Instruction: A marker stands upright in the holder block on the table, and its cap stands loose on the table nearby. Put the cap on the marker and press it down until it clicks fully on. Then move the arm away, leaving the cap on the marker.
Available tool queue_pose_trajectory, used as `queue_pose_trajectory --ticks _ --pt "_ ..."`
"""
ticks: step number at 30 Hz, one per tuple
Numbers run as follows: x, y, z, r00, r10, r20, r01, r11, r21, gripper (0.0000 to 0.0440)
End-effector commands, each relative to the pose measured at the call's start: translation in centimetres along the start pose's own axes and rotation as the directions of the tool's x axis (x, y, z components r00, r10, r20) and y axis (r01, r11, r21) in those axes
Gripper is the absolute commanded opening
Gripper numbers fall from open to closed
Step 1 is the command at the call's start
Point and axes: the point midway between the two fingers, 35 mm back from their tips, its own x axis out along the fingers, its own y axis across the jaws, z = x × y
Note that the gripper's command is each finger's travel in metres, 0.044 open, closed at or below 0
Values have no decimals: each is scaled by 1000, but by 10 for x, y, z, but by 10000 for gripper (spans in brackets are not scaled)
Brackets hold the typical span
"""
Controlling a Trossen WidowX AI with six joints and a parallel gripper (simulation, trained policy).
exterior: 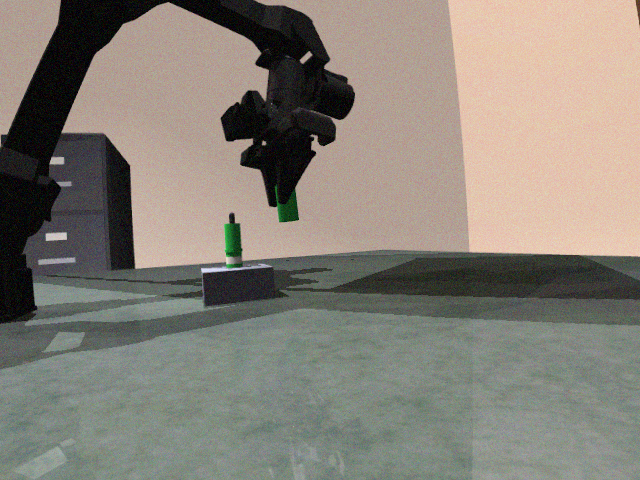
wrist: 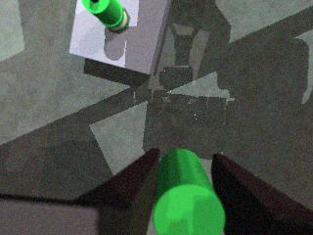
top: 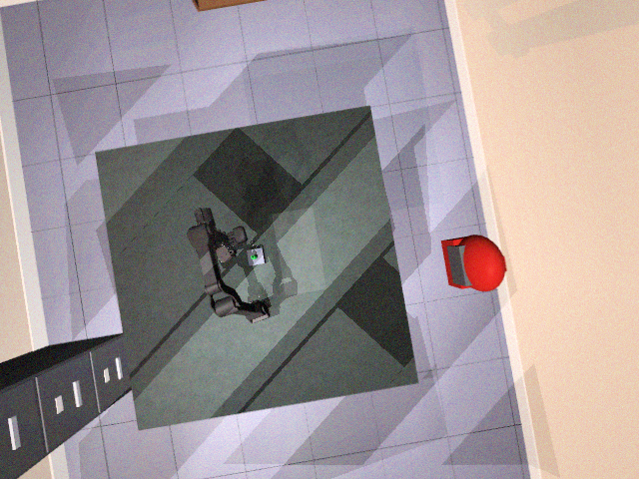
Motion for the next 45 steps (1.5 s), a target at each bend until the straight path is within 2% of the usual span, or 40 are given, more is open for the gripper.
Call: queue_pose_trajectory --ticks 1,20,45 --pt "-9 12 12 1000 -6 10 6 1000 30 0" --pt "-17 67 57 999 -43 11 40 971 235 0" --pt "-4 56 89 997 -72 34 62 969 239 0"
